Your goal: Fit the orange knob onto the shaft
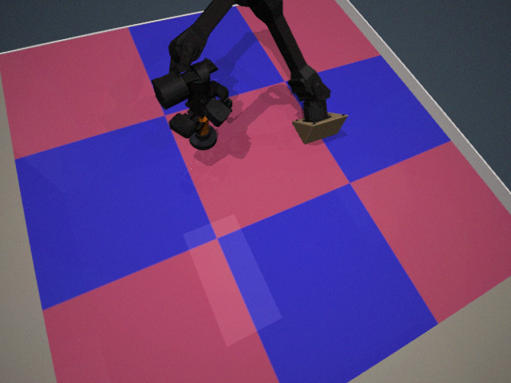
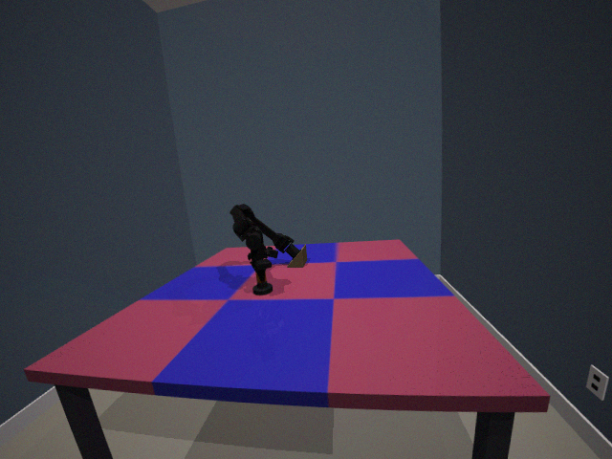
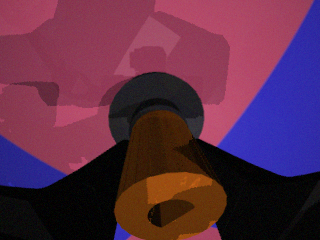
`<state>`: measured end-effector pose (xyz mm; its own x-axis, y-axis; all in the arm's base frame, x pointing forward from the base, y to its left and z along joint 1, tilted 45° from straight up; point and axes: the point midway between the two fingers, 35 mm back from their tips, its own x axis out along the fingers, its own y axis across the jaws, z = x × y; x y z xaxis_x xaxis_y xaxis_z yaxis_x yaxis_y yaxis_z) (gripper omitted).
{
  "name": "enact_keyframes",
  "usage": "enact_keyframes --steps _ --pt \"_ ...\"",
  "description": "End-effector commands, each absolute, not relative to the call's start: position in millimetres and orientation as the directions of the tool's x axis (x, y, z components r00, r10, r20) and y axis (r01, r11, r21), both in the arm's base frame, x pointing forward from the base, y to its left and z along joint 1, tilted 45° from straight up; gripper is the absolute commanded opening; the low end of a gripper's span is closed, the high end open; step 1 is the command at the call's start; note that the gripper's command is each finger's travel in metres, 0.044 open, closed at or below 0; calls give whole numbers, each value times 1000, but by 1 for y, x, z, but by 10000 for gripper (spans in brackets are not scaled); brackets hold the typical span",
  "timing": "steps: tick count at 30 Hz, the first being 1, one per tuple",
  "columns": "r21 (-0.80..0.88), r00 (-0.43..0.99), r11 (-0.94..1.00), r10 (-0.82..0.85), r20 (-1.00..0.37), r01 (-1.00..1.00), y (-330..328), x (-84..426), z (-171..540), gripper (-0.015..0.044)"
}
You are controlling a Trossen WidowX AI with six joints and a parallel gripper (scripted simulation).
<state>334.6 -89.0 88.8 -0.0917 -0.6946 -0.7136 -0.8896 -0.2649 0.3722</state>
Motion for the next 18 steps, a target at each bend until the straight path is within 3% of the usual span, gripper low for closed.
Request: enact_keyframes --steps 1,18 --pt "369 -97 -254 -695 -712 -894 -91 332 86 0" --pt "429 -97 -322 -695 -713 -844 -89 331 88 0"
